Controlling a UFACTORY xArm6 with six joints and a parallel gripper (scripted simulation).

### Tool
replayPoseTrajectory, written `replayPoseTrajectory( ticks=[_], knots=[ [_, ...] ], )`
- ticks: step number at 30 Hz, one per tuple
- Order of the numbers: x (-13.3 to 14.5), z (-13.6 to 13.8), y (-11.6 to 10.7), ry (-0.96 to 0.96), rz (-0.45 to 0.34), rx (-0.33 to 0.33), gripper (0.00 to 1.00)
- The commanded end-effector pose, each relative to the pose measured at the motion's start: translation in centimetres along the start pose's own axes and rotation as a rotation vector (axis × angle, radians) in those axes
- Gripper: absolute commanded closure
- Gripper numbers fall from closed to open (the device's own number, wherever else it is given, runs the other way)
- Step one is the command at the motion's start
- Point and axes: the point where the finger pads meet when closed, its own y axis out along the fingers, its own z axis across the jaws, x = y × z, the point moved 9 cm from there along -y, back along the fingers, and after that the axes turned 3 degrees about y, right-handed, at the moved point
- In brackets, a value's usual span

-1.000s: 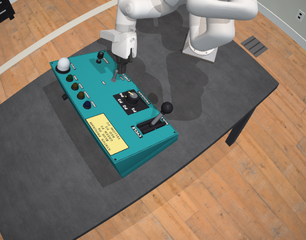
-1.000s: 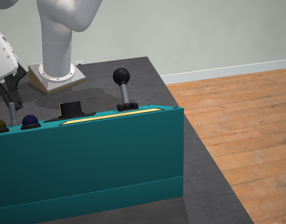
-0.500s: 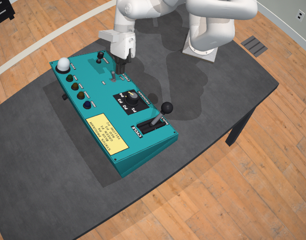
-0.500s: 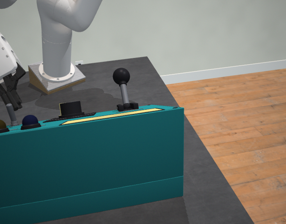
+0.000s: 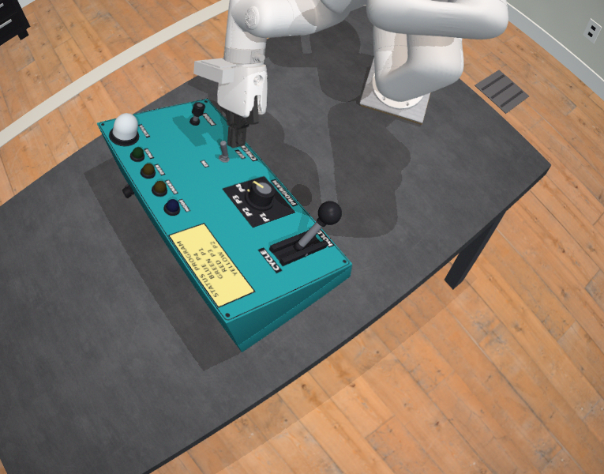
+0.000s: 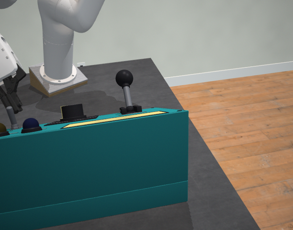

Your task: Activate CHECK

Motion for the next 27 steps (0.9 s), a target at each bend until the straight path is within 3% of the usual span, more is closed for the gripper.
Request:
replayPoseTrajectory(
  ticks=[1, 27],
  knots=[
    [-0.1, 0.0, -0.1, -0.002, 0.002, 0.001, 1.0],
    [1.2, 0.0, -0.3, -0.002, 0.002, 0.001, 1.0]
  ],
)
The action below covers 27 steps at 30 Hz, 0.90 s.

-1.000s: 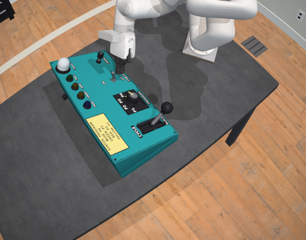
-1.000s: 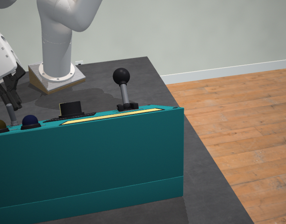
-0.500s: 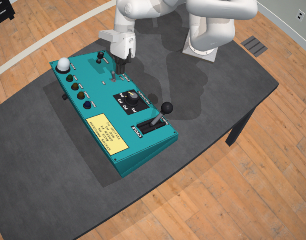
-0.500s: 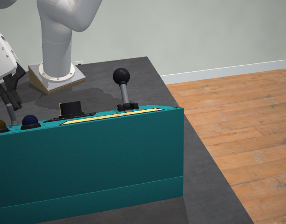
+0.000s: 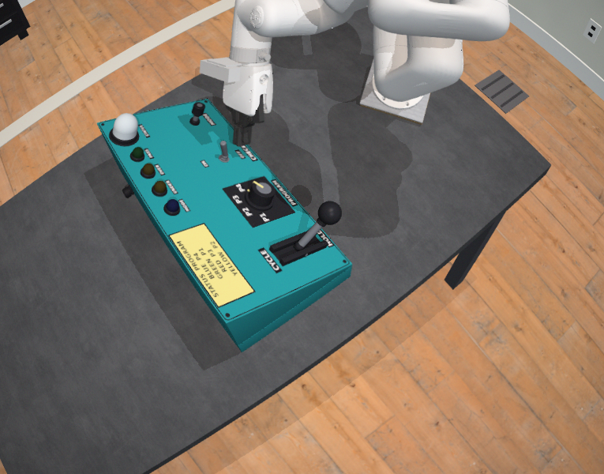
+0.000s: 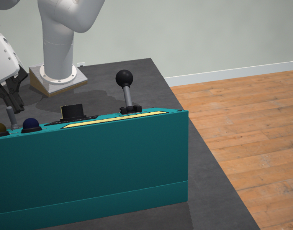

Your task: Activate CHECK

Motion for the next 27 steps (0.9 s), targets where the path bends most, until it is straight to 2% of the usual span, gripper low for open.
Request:
replayPoseTrajectory(
  ticks=[1, 9, 11, 20, 27],
  knots=[
    [-0.1, -0.1, -0.5, -0.002, 0.002, 0.001, 1.0],
    [0.0, -1.6, -4.6, -0.002, 0.002, 0.001, 1.0],
    [0.0, -1.6, -4.6, -0.002, 0.002, 0.001, 1.0],
    [0.1, -3.5, -9.8, -0.002, 0.002, 0.001, 1.0],
    [0.1, -4.0, -11.0, -0.002, 0.002, 0.001, 1.0]
  ],
)
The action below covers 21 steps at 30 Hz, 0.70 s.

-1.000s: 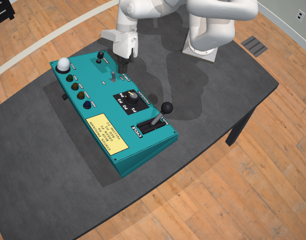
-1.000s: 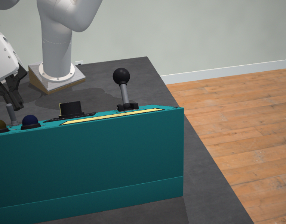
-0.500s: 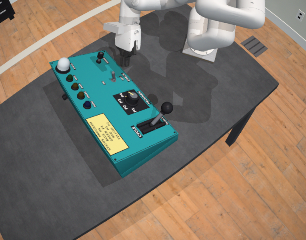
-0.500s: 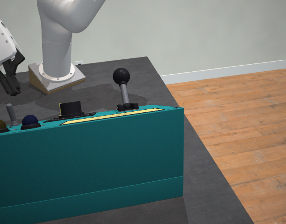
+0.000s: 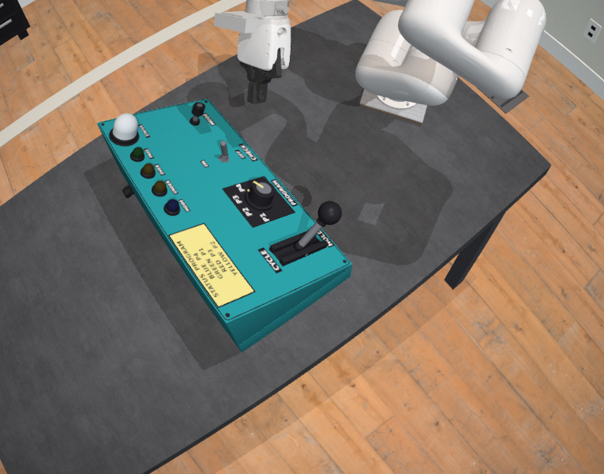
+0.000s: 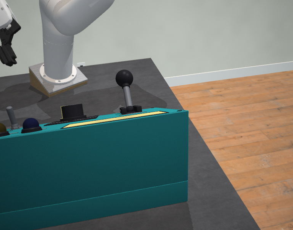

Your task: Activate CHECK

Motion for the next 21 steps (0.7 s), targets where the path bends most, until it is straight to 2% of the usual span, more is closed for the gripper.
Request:
replayPoseTrajectory(
  ticks=[1, 5, 6, 21],
  knots=[
    [0.15, -0.4, -1.22, -0.003, 0.005, -0.007, 1.0],
    [0.15, -0.41, -1.24, -0.003, 0.005, -0.007, 1.0],
    [0.15, -0.41, -1.24, -0.003, 0.005, -0.007, 0.0],
    [0.15, -0.41, -1.24, -0.003, 0.005, -0.007, 0.0]
  ],
)
